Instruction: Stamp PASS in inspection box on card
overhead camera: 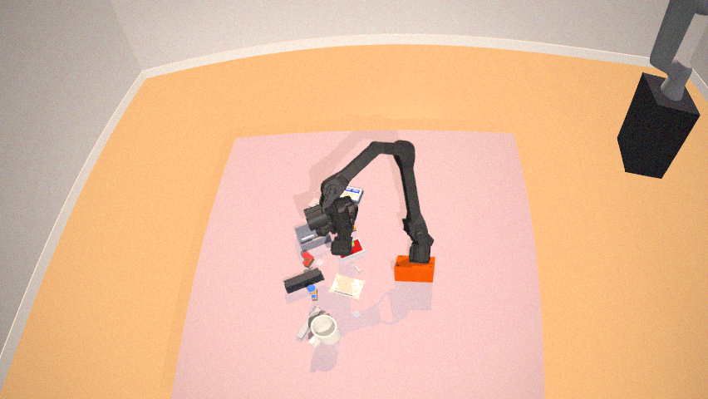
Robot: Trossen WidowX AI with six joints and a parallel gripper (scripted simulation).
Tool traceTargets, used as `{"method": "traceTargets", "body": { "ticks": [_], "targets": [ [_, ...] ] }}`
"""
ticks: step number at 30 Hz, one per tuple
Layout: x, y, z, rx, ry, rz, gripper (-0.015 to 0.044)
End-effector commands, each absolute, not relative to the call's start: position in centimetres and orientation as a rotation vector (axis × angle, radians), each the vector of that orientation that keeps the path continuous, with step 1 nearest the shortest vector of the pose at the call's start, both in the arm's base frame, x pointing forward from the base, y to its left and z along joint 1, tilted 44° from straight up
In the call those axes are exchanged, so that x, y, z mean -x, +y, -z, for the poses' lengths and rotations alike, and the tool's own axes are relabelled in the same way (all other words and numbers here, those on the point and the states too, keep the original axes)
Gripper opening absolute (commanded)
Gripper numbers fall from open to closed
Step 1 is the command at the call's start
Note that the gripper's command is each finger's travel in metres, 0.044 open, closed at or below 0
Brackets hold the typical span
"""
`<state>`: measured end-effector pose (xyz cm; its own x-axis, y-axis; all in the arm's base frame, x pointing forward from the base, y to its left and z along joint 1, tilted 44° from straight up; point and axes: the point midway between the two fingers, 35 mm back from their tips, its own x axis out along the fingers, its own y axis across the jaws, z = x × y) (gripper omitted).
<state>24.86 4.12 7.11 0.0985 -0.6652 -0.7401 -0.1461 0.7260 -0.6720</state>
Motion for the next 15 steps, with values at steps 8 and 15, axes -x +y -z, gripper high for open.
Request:
{"method": "traceTargets", "body": {
  "ticks": [8, 15],
  "targets": [
    [-24.87, 3.56, -6.61, 0.72, 1.447, 0.434, 0.0],
    [-24.89, 3.23, -6.29, 0.721, 1.447, 0.435, 0.0]
  ]
}}
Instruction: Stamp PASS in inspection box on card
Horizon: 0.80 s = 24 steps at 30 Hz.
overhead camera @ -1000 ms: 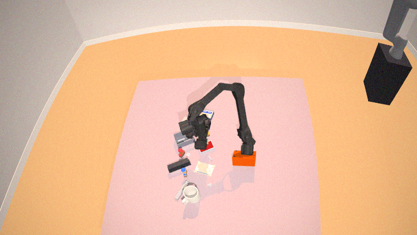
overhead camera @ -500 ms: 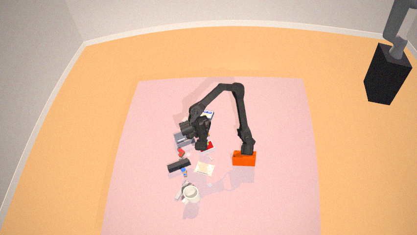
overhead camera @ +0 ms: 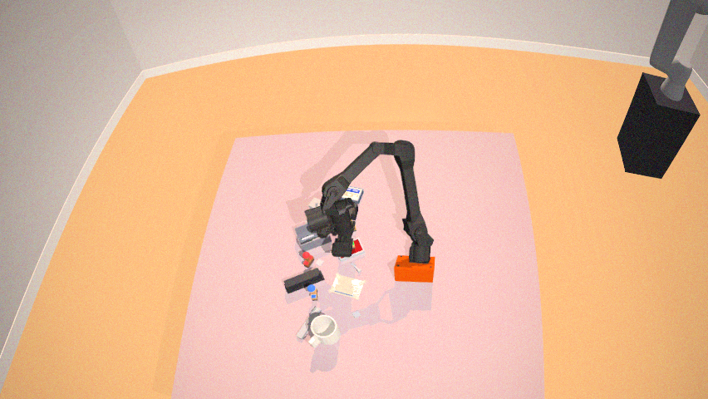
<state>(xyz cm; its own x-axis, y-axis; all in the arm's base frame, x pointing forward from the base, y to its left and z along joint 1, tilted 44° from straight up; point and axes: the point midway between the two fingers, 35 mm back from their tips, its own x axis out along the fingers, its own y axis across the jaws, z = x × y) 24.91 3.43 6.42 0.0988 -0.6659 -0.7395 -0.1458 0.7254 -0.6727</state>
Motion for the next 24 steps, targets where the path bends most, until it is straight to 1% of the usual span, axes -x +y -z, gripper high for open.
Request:
{"method": "traceTargets", "body": {
  "ticks": [1, 24],
  "targets": [
    [-24.89, 3.18, -6.25, 0.721, 1.447, 0.435, 0.0],
    [-24.93, 2.82, -5.88, 0.715, 1.444, 0.44, 0.0]
  ]
}}
